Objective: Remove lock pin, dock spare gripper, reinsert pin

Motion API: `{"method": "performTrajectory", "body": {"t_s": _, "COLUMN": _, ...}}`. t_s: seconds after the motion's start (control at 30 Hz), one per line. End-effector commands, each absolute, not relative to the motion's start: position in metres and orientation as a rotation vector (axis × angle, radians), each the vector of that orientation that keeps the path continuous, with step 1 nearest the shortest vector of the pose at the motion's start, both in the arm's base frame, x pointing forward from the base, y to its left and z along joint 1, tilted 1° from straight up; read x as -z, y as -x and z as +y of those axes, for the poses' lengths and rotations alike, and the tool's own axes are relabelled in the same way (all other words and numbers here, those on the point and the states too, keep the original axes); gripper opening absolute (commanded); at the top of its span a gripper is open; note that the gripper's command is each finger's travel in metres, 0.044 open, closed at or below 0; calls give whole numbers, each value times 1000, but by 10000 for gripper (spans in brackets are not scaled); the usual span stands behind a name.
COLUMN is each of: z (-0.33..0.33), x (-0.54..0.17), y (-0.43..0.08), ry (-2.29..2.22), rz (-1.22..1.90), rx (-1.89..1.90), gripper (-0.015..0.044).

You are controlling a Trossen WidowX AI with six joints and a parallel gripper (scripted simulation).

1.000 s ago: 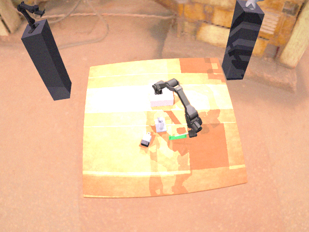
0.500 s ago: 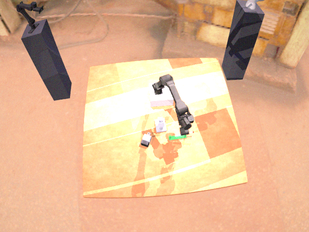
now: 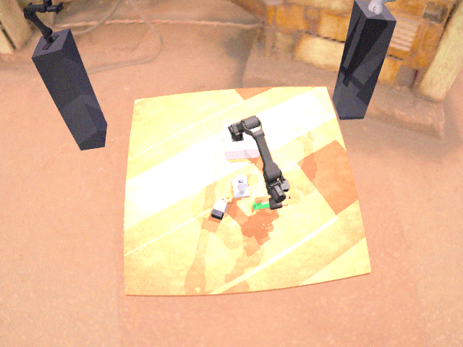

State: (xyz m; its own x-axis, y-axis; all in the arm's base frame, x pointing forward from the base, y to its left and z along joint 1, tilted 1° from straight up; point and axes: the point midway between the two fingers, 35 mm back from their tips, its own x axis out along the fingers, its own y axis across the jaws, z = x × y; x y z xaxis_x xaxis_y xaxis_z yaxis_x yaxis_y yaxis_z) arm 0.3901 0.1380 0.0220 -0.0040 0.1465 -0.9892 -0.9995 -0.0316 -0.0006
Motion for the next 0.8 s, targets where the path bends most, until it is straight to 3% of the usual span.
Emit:
{"method": "performTrajectory", "body": {"t_s": 0.0, "z": 139, "x": -21, "y": -393, "ry": 1130, "rz": 1071, "rx": -1291, "gripper": 180}}
{"method": "performTrajectory", "body": {"t_s": 0.77, "z": 139, "x": 17, "y": -394, "ry": 1130, "rz": 1072, "rx": -1291, "gripper": 180}}
